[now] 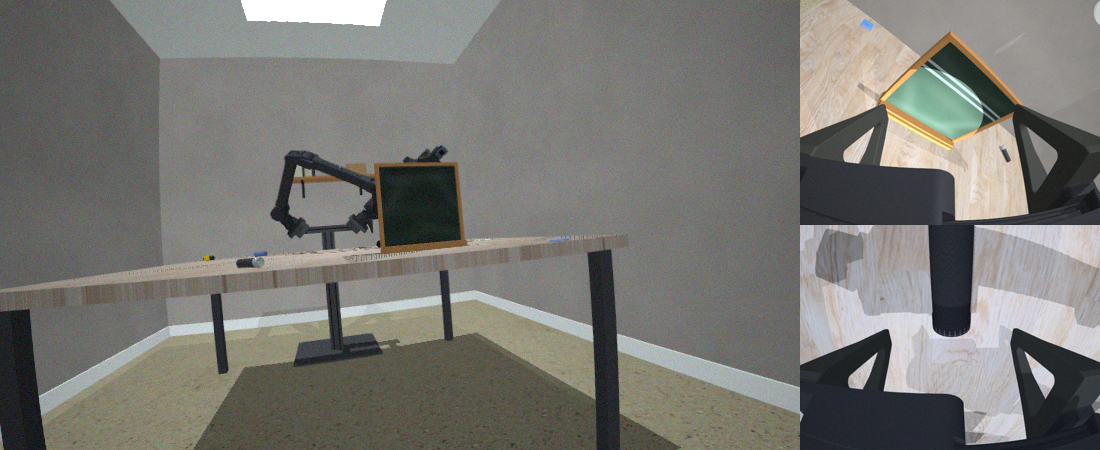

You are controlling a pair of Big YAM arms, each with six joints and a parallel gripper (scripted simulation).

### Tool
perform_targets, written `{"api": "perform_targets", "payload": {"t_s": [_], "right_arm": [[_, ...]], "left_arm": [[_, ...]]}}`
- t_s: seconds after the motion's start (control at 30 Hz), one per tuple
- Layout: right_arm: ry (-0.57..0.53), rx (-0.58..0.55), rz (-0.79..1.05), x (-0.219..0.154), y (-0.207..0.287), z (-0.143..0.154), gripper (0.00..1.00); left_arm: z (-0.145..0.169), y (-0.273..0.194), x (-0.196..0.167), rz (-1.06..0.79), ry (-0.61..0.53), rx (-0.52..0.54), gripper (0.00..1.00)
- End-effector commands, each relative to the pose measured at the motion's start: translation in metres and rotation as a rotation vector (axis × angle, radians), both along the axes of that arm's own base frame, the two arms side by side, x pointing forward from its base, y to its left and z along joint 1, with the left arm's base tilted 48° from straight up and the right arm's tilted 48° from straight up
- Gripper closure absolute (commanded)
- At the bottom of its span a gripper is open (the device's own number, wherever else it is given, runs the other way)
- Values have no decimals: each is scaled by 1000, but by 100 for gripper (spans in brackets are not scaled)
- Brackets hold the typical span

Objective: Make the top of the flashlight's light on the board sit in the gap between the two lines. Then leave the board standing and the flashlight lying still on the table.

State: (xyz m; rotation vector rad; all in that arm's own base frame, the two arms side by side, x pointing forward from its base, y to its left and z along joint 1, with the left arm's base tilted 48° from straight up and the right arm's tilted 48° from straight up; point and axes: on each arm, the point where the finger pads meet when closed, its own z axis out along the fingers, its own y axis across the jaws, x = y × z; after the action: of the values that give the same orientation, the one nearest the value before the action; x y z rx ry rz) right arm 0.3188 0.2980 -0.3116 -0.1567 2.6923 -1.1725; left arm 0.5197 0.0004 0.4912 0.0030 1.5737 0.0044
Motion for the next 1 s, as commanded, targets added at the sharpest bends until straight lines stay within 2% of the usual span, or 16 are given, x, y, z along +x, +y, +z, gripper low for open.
{"api": "perform_targets", "payload": {"t_s": [0.0, 0.97], "right_arm": [[1, 1, -11, 12, -11, -14, 5], [3, -3, -14, 21, -47, -43, 5]], "left_arm": [[5, -2, 2, -6, -11, 7, 0], [0, -2, 5, -6, -1, 10, 0]]}}
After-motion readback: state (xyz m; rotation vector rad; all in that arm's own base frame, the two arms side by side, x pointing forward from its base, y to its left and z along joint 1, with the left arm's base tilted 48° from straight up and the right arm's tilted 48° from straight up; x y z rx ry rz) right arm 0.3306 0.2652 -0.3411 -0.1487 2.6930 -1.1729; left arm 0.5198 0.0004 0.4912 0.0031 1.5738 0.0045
